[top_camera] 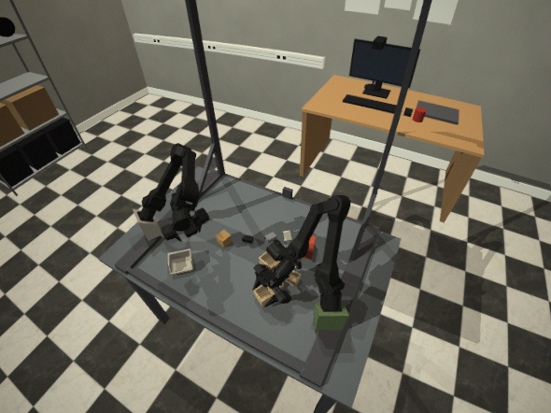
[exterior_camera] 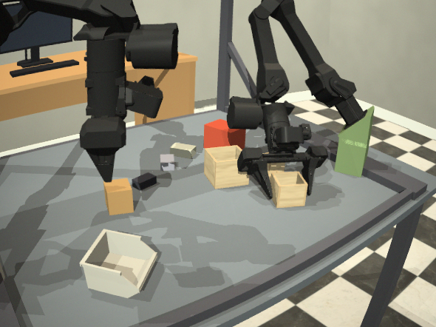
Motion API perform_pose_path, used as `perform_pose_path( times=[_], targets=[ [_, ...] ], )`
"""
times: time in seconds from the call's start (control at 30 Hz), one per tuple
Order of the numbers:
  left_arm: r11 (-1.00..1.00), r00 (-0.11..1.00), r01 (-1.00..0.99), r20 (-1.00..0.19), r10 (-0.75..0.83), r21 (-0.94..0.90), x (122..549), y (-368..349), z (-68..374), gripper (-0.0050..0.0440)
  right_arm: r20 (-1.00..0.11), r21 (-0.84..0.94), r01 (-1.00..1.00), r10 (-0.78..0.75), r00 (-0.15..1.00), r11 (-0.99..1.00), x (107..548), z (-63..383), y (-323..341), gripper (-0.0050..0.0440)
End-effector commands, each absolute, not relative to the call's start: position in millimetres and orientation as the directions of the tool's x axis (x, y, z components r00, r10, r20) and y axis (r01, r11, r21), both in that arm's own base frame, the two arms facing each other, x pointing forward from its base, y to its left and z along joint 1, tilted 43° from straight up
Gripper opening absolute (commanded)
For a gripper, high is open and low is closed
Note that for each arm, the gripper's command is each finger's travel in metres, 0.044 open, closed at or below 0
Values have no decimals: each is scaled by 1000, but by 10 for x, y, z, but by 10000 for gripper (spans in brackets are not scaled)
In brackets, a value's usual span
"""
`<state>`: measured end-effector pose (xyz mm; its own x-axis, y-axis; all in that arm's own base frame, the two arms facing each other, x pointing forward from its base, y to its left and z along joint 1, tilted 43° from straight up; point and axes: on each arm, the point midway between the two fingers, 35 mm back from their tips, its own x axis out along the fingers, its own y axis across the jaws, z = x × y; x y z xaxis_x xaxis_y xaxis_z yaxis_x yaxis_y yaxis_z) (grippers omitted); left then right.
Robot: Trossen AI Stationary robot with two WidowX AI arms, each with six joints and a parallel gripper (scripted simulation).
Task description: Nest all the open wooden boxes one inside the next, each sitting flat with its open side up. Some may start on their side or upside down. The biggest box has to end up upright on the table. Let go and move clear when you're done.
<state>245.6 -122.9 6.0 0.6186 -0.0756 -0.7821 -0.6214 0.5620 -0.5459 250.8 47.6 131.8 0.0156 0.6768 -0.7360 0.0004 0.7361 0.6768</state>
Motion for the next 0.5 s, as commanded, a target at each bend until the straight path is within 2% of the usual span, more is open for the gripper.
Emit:
perform_pose_path(
  times=[0.0,0.1,0.33,0.47],
  targets=[
    [564,579,-613,-800,-156,-554,2459,-1204,138,400,-736,677,-8,677,27,736,2514,1348,463,400],
    [564,571,-610,-802,-175,-557,2485,-1205,171,400,-736,677,-8,677,27,736,2514,1348,463,400],
    [567,436,-607,-829,-349,-557,2495,-1061,311,400,-736,677,-8,677,27,736,2514,1348,463,400],
    [571,399,-614,-838,-372,-545,2486,-1034,297,400,-736,677,-8,677,27,736,2514,1348,463,400]
  ],
)
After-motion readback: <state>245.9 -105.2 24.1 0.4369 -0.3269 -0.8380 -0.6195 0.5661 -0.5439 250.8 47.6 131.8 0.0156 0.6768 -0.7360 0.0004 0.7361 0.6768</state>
